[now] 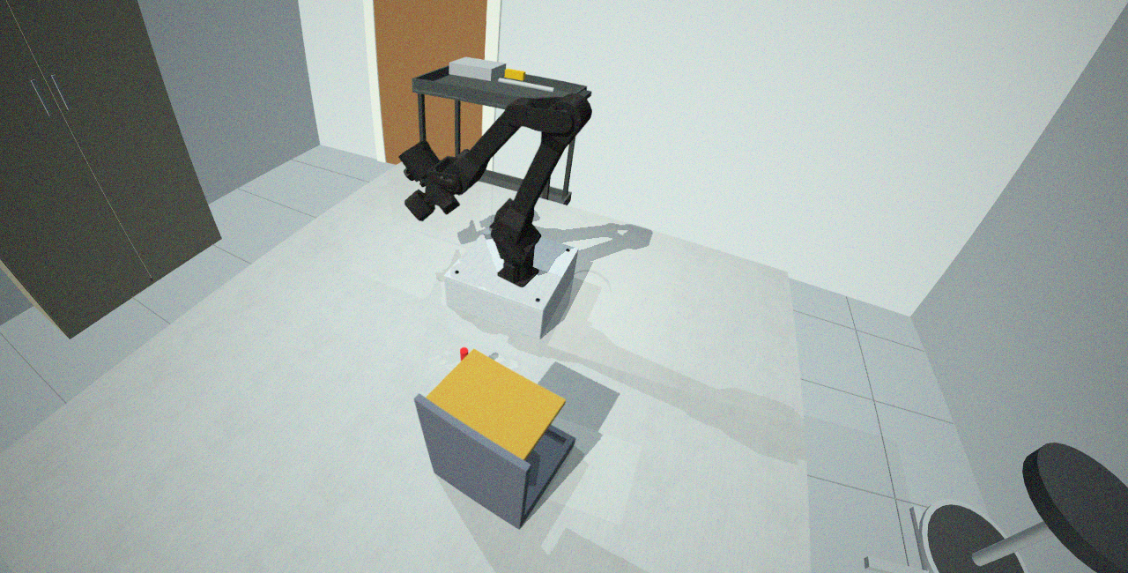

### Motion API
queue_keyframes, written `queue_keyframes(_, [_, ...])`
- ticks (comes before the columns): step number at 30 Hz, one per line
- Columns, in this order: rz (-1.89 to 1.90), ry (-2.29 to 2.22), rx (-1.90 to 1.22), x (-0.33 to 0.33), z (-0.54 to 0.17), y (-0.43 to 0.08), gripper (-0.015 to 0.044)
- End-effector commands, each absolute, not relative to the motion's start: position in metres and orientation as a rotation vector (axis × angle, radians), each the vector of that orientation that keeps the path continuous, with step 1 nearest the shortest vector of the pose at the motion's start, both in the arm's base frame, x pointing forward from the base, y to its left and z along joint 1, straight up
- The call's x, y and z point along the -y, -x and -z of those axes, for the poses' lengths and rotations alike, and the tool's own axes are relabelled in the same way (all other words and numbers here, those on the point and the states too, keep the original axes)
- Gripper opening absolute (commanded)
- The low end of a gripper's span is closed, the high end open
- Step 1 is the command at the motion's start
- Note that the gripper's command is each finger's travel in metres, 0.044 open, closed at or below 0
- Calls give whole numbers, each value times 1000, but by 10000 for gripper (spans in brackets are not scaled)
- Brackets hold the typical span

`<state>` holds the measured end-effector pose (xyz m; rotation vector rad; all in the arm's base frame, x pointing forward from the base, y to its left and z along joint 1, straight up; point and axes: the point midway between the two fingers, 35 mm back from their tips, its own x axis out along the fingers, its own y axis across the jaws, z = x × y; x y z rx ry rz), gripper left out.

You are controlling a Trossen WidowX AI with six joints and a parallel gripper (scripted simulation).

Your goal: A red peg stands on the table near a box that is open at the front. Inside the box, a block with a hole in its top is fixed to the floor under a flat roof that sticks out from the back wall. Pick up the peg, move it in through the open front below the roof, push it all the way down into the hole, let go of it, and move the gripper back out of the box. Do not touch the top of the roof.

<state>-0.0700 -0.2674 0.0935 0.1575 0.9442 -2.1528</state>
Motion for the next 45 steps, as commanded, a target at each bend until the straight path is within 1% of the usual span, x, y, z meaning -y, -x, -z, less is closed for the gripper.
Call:
queue_keyframes(1, [2029, -84, -1026, 270, -94, 51, 440])
queue_keyframes(23, [1373, 363, -1351, 265, -88, -44, 440])
queue_keyframes(45, [710, 900, -1468, 226, -81, -129, 440])
